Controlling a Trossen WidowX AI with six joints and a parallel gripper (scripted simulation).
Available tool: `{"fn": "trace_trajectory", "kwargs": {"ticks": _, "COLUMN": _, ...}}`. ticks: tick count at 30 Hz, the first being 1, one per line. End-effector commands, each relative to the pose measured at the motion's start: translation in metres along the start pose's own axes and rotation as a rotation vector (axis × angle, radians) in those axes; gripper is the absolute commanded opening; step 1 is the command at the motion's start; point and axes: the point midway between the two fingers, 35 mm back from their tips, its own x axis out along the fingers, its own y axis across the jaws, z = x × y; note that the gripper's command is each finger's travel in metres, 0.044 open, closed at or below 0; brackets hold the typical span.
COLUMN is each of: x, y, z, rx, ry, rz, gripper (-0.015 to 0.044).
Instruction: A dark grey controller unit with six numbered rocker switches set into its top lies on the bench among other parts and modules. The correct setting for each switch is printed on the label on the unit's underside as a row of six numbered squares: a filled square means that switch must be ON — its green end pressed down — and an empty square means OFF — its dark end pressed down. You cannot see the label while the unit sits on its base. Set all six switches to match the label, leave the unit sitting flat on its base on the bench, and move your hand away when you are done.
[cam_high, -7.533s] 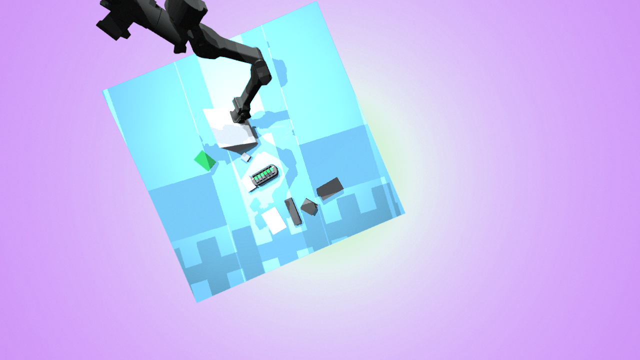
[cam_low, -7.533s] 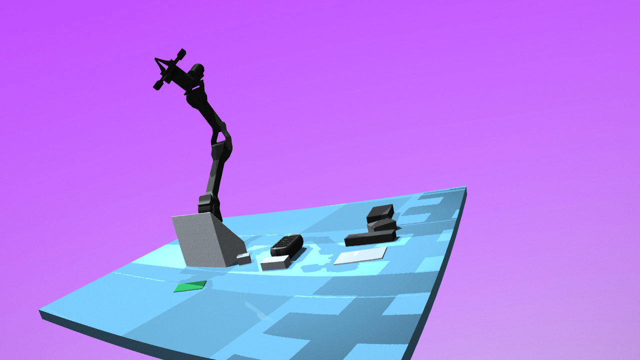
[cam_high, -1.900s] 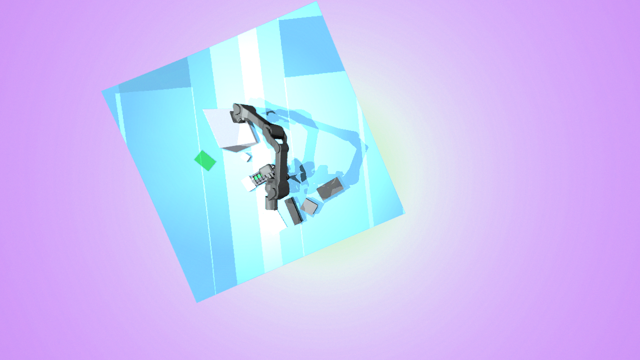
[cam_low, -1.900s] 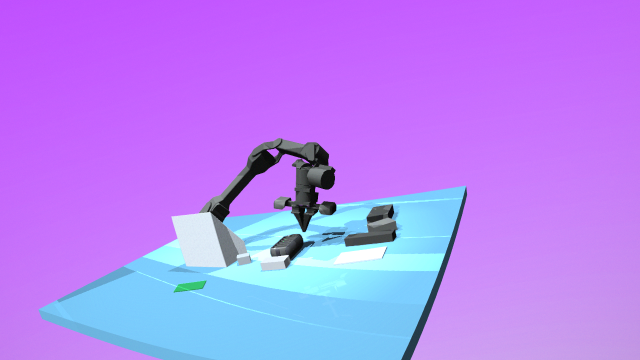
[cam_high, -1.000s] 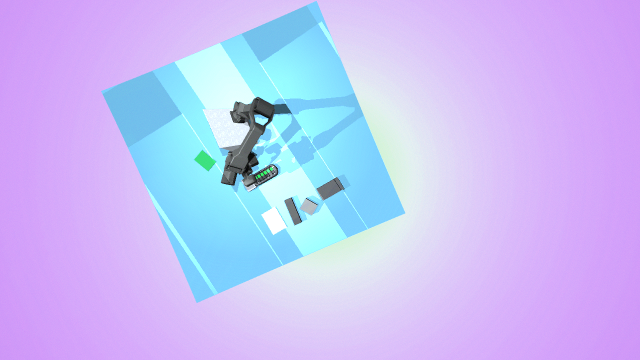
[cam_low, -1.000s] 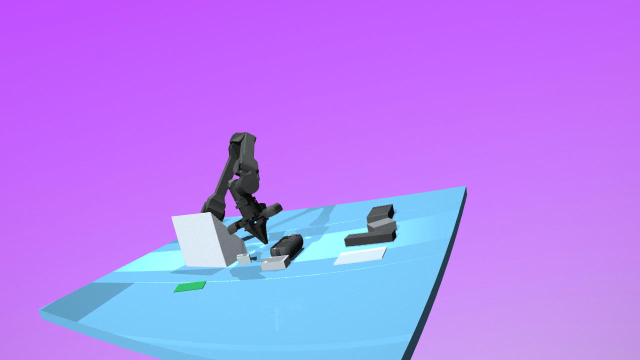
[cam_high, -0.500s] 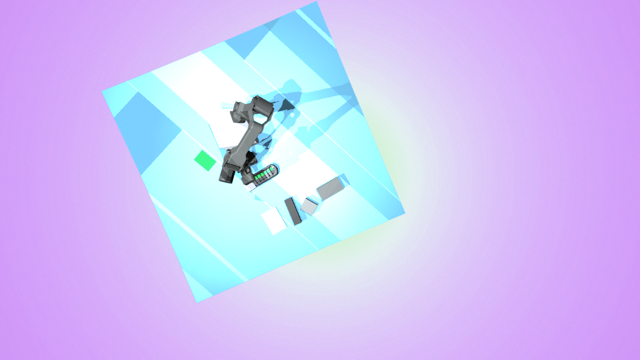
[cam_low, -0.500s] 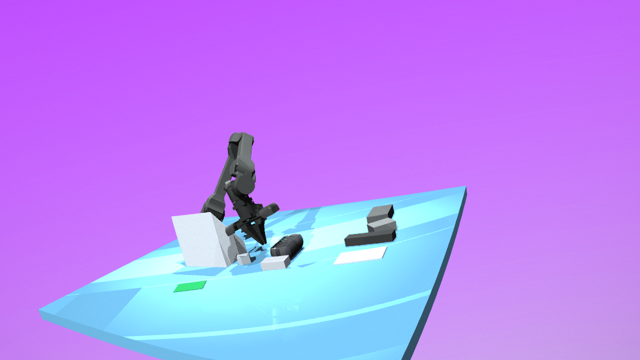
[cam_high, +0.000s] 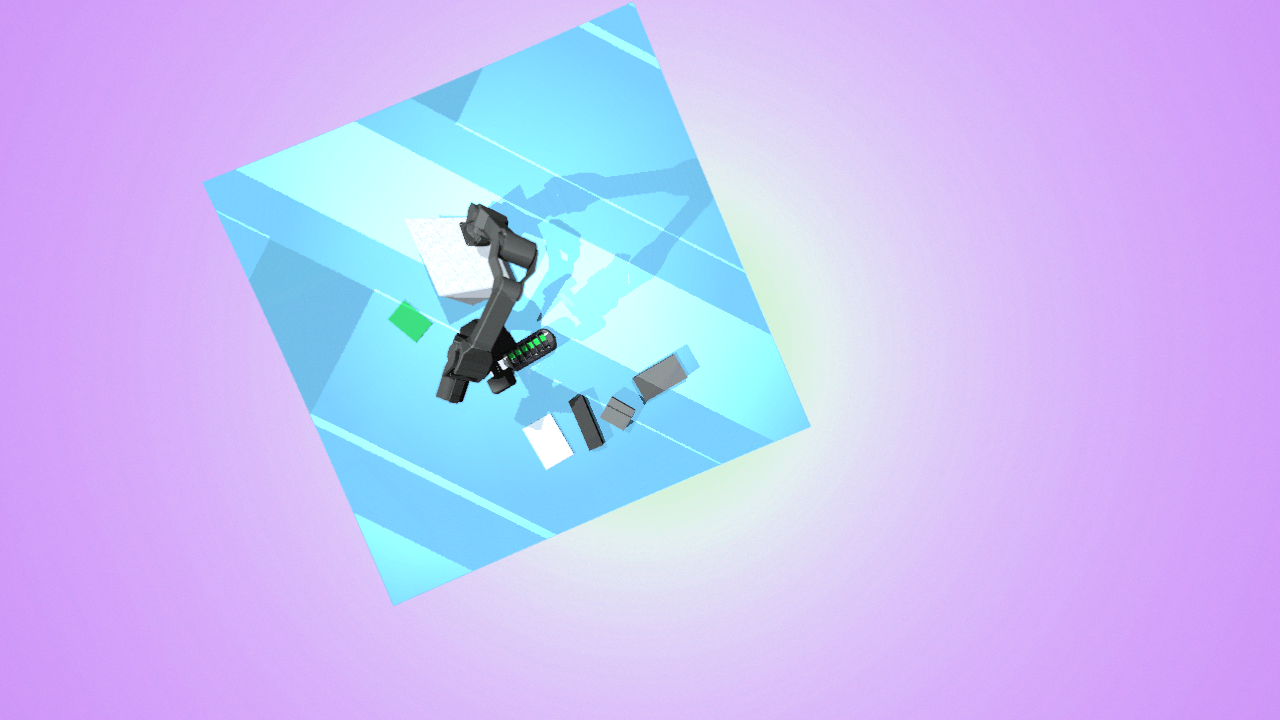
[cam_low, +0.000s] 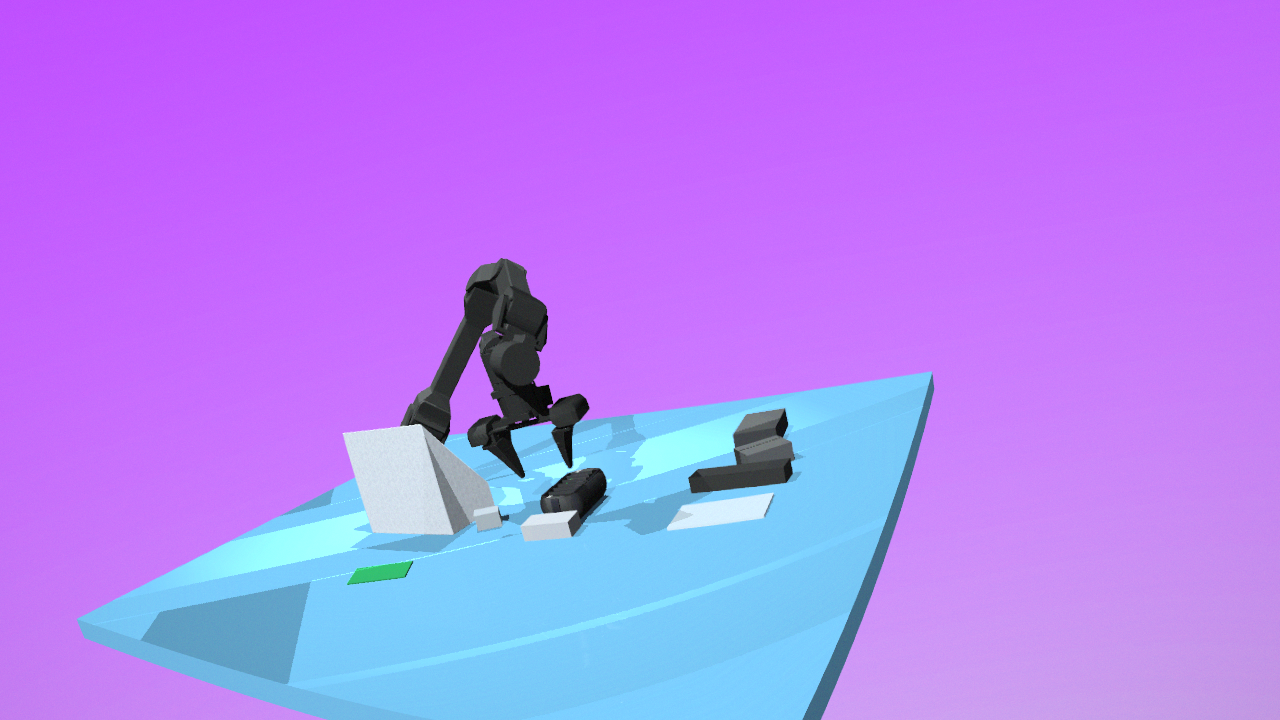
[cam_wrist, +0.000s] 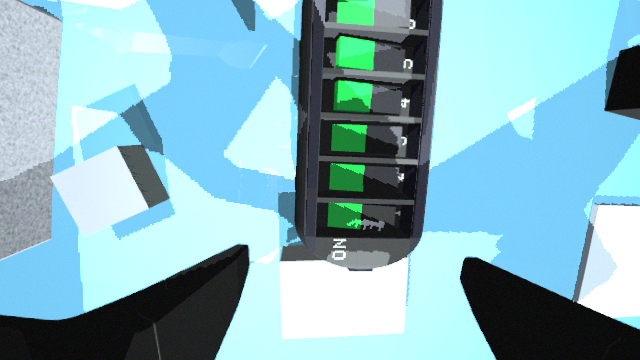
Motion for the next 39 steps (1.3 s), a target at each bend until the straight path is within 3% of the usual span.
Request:
{"fn": "trace_trajectory", "kwargs": {"ticks": 1, "x": -0.005, "y": -0.009, "z": 0.001, "rx": 0.0, "ry": -0.037, "rz": 0.063, "gripper": 0.044}}
{"fn": "trace_trajectory", "kwargs": {"ticks": 39, "x": 0.044, "y": -0.011, "z": -0.005, "rx": 0.0, "ry": -0.053, "rz": 0.084, "gripper": 0.044}}
